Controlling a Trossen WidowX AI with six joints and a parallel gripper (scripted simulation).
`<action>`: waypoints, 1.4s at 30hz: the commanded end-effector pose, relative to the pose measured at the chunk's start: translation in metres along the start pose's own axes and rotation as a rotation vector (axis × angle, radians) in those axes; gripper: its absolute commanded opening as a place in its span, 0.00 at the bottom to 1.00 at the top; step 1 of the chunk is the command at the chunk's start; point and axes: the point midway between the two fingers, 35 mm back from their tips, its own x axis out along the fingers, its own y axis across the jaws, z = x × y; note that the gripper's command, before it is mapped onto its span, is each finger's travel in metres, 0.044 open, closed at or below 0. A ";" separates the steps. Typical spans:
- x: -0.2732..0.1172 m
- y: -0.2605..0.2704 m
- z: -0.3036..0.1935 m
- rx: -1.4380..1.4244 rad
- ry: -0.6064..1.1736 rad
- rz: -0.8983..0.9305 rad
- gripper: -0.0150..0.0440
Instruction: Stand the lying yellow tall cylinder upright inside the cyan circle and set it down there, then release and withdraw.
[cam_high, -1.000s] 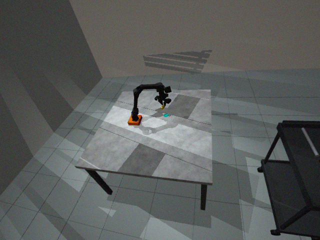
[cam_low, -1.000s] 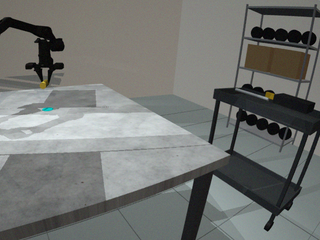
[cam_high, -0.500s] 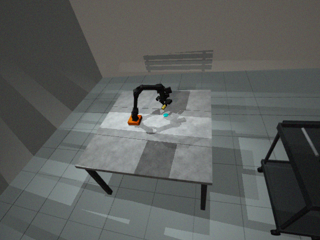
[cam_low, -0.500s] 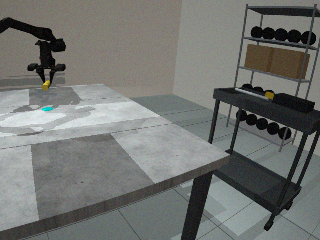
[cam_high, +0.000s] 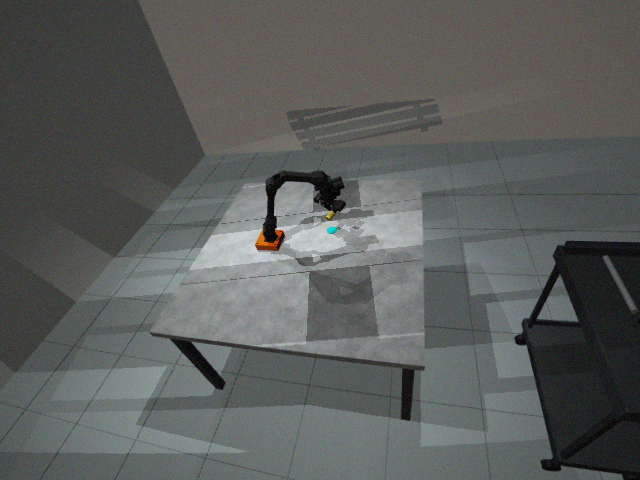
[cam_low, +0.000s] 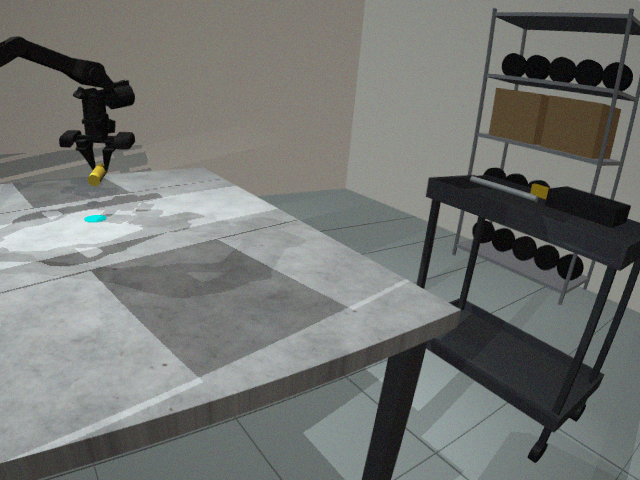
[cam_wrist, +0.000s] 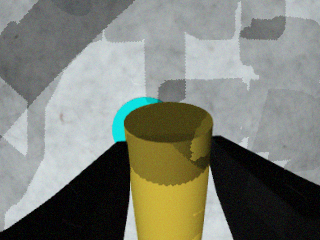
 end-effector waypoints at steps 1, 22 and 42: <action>0.004 -0.001 -0.001 0.017 -0.020 0.007 0.43; 0.016 -0.011 0.006 0.076 -0.171 0.015 0.43; 0.023 -0.020 0.010 0.118 -0.314 0.021 0.43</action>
